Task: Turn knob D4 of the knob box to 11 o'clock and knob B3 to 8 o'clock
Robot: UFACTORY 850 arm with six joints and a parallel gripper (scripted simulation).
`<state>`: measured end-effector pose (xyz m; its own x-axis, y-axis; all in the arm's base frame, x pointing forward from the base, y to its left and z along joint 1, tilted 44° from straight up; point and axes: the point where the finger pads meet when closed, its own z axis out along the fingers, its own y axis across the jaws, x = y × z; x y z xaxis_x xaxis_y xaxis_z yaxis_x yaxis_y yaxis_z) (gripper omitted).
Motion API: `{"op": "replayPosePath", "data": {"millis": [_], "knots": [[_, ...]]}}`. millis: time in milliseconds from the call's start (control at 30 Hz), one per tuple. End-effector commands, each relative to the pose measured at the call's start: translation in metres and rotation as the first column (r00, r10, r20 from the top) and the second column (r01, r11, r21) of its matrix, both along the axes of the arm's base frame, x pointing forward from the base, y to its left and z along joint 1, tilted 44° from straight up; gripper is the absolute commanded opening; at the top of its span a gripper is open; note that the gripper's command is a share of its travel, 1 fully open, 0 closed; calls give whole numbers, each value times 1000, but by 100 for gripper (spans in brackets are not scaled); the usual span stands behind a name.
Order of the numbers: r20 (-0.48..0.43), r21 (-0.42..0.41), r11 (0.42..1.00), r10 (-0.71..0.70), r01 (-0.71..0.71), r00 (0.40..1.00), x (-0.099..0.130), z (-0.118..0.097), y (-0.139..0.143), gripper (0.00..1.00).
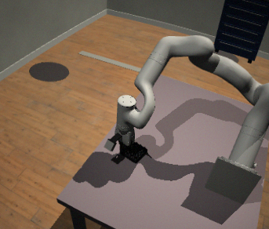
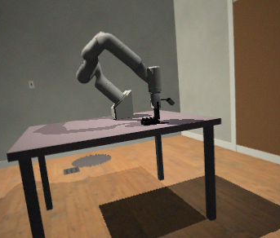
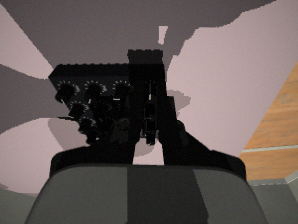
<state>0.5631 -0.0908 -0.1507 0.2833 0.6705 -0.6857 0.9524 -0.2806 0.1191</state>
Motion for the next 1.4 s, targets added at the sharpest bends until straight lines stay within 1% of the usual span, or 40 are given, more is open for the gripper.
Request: {"op": "replayPosePath", "data": {"millis": [0, 833, 1067, 1367], "knots": [[2, 0, 1000, 1, -1, 1000, 1, 1, 1, 8], [-12, 3, 1000, 15, -15, 1000, 1, 1, 1, 8], [-43, 9, 999, 48, -48, 998, 1, 1, 1, 8], [-107, 24, 993, 117, -115, 987, 1, 1, 1, 8]]}}
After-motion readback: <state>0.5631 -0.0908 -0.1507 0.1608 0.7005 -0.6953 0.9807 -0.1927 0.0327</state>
